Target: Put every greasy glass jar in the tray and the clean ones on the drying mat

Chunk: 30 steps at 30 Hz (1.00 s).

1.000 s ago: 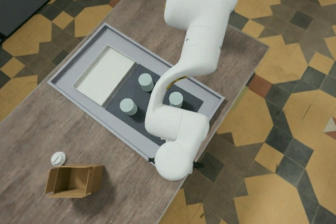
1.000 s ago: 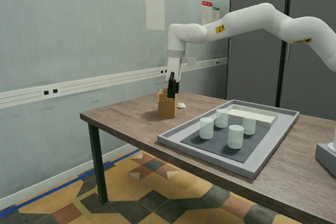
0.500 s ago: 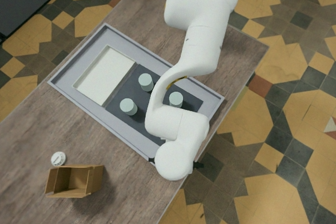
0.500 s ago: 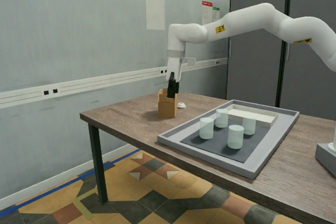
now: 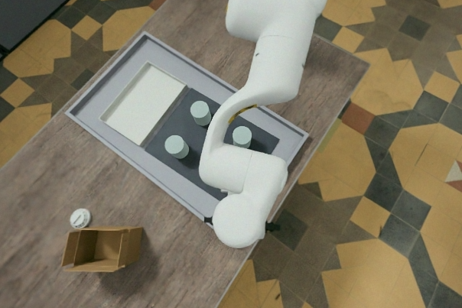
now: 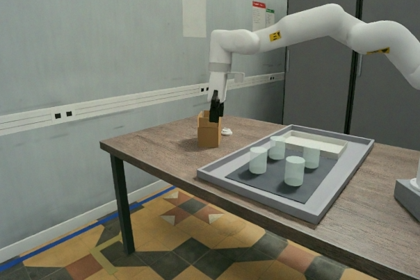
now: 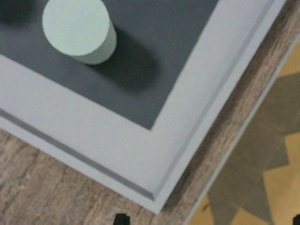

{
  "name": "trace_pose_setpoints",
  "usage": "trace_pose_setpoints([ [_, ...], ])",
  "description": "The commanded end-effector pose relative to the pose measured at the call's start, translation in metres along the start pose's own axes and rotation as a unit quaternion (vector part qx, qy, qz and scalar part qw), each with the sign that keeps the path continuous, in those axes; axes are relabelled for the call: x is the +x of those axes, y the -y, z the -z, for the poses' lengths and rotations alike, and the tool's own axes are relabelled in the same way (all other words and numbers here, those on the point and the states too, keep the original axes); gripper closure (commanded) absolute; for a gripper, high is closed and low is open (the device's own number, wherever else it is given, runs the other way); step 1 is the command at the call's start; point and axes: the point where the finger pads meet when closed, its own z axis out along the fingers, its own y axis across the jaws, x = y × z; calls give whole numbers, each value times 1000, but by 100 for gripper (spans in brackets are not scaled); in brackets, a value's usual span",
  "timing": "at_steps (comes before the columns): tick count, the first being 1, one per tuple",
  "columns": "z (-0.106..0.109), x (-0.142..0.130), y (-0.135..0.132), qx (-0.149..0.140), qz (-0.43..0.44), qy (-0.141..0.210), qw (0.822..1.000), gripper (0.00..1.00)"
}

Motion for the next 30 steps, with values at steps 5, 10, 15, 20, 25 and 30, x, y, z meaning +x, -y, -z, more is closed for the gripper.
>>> trace_pose_setpoints([
  [5, 9, 9, 19, -3, 42, 1, 999, 0],
  [10, 13, 16, 32, -6, 73, -1, 997, 0],
  [15, 16, 21, 39, -8, 91, -1, 996, 0],
  [20, 20, 29, 51, -10, 122, -2, 992, 0],
  [25, 24, 38, 63, -13, 154, -2, 988, 0],
  [30, 29, 47, 74, -16, 185, -2, 983, 0],
])
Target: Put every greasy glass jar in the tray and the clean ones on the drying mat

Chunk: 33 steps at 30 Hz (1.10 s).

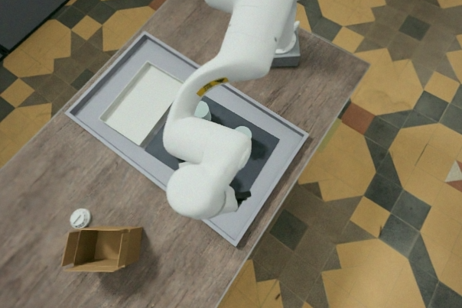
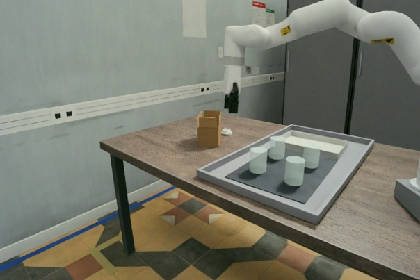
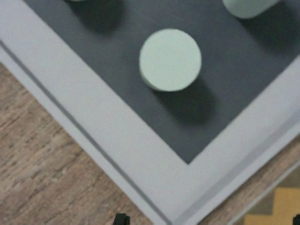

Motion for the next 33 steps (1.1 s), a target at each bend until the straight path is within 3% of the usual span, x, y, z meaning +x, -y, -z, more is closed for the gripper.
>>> trace_pose_setpoints([
  [1, 6, 10, 7, -1, 30, 4, 1000, 0],
  [19, 18, 46, 26, -8, 127, 5, 992, 0],
  [33, 28, 81, 40, -13, 218, 7, 976, 0],
])
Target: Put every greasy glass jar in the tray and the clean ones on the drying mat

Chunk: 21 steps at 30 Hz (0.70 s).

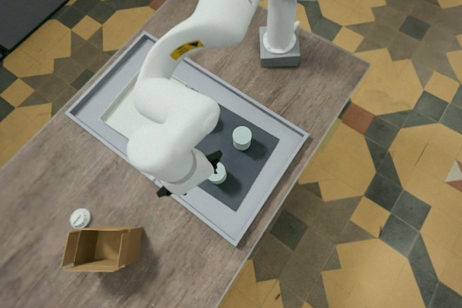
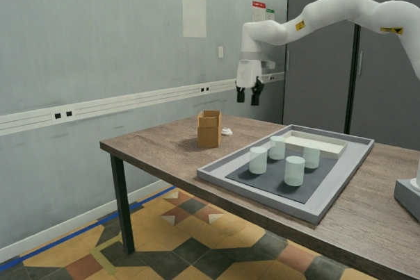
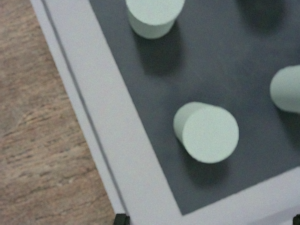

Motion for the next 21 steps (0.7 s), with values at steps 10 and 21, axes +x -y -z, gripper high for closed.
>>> trace_pose_setpoints([
  [10, 11, 32, -2, -1, 84, 5, 996, 0],
  [21, 16, 54, -6, -4, 145, 6, 989, 0],
])
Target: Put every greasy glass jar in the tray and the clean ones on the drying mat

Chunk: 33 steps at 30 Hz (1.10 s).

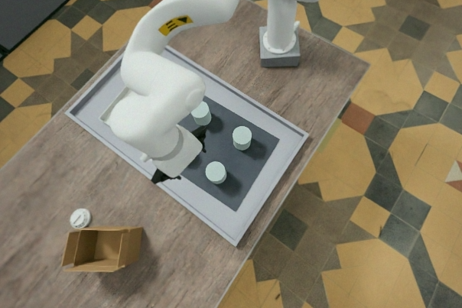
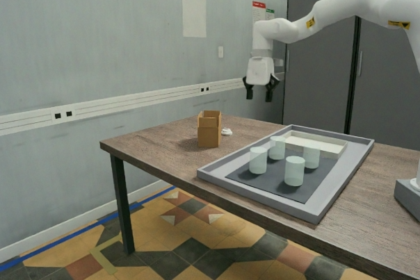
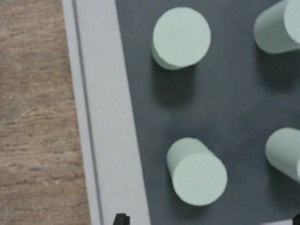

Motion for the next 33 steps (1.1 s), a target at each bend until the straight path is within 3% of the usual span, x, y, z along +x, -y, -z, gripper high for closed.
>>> trace_pose_setpoints([
  [1, 4, 8, -4, 2, 28, 3, 1000, 0],
  [33, 18, 67, -41, -2, 220, 5, 976, 0],
])
